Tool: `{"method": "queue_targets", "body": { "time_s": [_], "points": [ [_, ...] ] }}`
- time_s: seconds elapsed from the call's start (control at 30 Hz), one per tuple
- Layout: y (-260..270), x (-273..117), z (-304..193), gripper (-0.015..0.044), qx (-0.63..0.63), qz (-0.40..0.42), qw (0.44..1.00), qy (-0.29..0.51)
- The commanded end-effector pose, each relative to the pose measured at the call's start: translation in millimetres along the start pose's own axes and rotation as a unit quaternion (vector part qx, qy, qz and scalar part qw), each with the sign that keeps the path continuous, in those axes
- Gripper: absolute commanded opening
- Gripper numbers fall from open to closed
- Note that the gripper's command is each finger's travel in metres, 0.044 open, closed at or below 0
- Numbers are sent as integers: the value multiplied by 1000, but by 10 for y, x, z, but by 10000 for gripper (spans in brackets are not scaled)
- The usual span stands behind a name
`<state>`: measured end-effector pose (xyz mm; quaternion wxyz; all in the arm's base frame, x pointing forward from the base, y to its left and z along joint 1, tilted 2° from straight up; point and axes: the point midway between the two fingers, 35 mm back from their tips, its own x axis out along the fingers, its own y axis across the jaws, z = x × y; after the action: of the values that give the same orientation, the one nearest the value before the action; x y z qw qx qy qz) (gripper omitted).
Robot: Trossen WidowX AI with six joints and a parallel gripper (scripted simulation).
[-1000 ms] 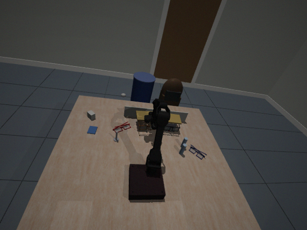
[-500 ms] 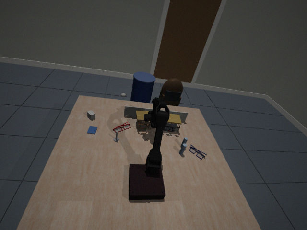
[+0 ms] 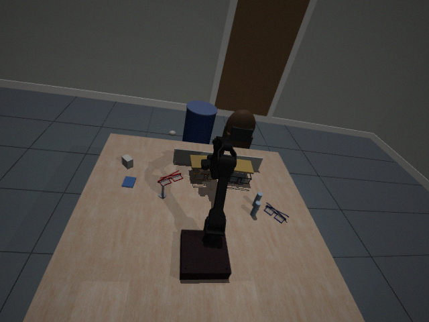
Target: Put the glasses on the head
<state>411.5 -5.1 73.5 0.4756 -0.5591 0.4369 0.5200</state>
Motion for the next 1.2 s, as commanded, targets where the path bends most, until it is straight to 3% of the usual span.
{"method": "queue_targets", "body": {
  "time_s": [0.0,0.37,0.5,0.77,0.97,1.17],
  "points": [
    [0,8,-5,0,2,0,1000,2],
    [-2,54,-5,0,2,0,1000,2],
    [-3,41,-1,105,0,0,1000,0],
    [-3,41,-1,107,0,0,1000,0],
    [8,-269,-19,107,1,3,1000,2],
    [22,-273,-19,107,1,4,1000,2]
  ]
}}
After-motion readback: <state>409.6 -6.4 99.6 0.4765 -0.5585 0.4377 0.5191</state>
